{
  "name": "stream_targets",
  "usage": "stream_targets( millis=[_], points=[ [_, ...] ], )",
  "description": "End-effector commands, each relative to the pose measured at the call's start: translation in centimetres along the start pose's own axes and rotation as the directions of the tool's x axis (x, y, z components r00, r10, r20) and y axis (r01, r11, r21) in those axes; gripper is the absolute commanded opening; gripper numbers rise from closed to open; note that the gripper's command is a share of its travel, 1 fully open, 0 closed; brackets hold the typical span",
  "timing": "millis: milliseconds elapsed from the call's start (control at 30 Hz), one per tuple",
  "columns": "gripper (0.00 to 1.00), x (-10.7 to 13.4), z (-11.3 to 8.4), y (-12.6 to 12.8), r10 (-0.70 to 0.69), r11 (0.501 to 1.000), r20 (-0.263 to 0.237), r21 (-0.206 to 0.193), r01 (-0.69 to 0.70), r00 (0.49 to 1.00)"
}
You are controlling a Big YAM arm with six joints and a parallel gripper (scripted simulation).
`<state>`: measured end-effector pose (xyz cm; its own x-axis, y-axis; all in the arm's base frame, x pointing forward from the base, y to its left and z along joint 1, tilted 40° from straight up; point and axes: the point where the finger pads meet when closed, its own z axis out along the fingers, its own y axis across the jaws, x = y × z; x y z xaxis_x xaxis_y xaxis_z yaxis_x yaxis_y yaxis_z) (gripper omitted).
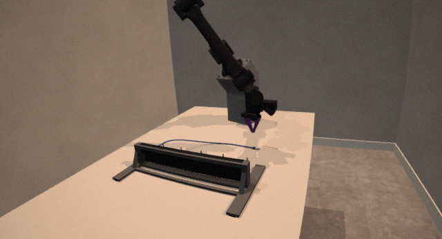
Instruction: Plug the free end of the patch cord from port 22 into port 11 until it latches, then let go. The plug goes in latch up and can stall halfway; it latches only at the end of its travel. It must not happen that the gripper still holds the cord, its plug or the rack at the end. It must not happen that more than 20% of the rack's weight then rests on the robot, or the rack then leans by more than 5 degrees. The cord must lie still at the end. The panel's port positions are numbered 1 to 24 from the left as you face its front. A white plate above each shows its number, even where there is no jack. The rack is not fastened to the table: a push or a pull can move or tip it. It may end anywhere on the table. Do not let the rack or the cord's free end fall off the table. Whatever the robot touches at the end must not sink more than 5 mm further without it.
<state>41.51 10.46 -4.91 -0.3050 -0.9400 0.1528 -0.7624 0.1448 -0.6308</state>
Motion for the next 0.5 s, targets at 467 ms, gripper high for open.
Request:
stream_targets(
  millis=[467],
  points=[
    [0.36, -0.62, -0.53, -0.50, 0.011, 1.000, 0.021, 0.015, -0.011, 1.000]
  ],
)
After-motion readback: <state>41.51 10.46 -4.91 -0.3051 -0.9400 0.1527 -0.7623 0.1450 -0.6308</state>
